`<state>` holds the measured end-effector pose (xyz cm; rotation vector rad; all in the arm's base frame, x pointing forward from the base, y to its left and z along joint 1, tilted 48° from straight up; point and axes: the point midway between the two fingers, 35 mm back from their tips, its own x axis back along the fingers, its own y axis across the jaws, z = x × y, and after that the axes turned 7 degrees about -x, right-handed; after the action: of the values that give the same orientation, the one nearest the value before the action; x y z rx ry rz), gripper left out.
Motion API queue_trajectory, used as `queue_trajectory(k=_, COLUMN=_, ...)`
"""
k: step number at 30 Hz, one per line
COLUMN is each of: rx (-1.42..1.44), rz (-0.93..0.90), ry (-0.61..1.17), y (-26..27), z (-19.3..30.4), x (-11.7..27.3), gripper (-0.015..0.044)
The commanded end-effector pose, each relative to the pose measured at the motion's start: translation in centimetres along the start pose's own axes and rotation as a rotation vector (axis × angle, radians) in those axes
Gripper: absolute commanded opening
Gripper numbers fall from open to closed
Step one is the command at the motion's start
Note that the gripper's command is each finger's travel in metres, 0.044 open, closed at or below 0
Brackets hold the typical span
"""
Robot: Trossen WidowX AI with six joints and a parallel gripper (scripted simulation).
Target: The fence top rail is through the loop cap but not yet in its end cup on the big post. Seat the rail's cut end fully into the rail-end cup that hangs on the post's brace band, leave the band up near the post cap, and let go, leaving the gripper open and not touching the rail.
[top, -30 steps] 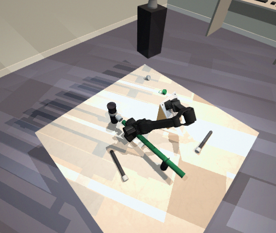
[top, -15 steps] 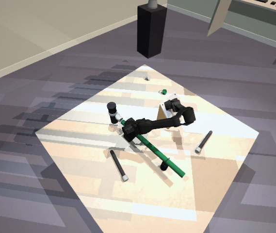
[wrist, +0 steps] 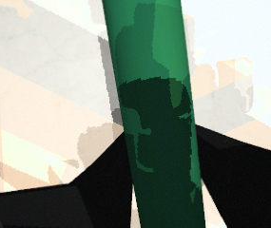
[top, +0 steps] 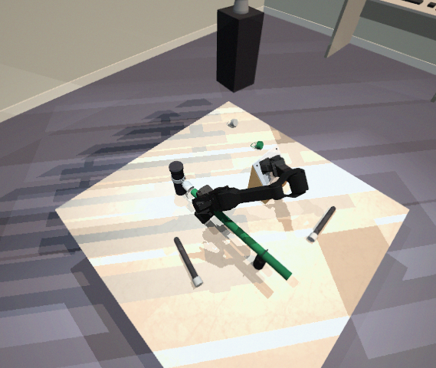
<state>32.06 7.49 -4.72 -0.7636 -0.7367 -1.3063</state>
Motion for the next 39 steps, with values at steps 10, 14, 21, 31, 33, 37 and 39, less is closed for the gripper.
queue_trajectory(k=10, rx=-0.004, rz=-0.009, ry=-0.010, y=0.3, z=-0.9, x=0.0, gripper=0.0000)
queue_trajectory(k=14, rx=-0.001, rz=-0.006, ry=-0.006, y=0.3, z=-1.4, x=-0.3, gripper=0.0000)
queue_trajectory(k=21, rx=0.001, rz=-0.002, ry=-0.001, y=0.3, z=-2.0, x=-0.6, gripper=0.0000)
queue_trajectory(k=31, rx=0.001, rz=-0.002, ry=-0.001, y=0.3, z=-2.0, x=-0.6, gripper=0.0000)
queue_trajectory(k=33, rx=0.001, rz=-0.002, ry=-0.001, y=0.3, z=-2.0, x=-0.6, gripper=0.0000)
queue_trajectory(k=37, rx=0.001, rz=-0.002, ry=-0.001, y=0.3, z=-2.0, x=-0.6, gripper=0.0000)
queue_trajectory(k=39, rx=0.001, rz=-0.002, ry=-0.001, y=0.3, z=-2.0, x=-0.6, gripper=0.0000)
